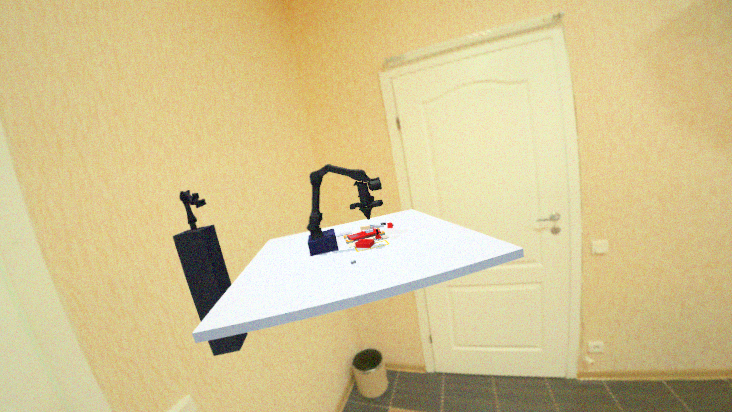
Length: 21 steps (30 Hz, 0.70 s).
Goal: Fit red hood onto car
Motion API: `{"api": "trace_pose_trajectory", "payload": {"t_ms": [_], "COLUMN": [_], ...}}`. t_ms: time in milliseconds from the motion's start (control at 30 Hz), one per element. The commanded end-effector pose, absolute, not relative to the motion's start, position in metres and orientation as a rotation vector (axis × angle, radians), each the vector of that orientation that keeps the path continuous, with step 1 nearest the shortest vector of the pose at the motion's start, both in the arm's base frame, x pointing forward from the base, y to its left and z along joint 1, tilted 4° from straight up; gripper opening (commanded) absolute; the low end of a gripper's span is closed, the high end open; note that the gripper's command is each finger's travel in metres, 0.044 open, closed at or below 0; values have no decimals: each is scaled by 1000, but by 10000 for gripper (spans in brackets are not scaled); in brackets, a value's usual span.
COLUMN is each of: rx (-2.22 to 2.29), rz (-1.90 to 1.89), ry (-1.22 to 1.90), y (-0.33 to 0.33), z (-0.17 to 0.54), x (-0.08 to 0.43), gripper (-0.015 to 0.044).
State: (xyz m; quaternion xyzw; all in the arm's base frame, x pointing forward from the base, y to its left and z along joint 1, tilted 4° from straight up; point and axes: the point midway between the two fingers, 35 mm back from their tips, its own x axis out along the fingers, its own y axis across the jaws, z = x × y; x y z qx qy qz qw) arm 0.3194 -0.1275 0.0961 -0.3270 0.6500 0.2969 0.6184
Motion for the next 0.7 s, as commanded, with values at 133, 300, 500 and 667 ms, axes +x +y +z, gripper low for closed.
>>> {"api": "trace_pose_trajectory", "payload": {"t_ms": [133, 300, 500, 667], "rx": [-754, -717, -393, -113], "rz": [682, 644, 313, 27], "ry": [1494, 1505, 1577, 1598], "y": [-128, -127, -122, -118], "z": [96, 94, 74, 58], "x": [320, 319, 309, 299], "gripper": [0, 53, 210, 341]}}
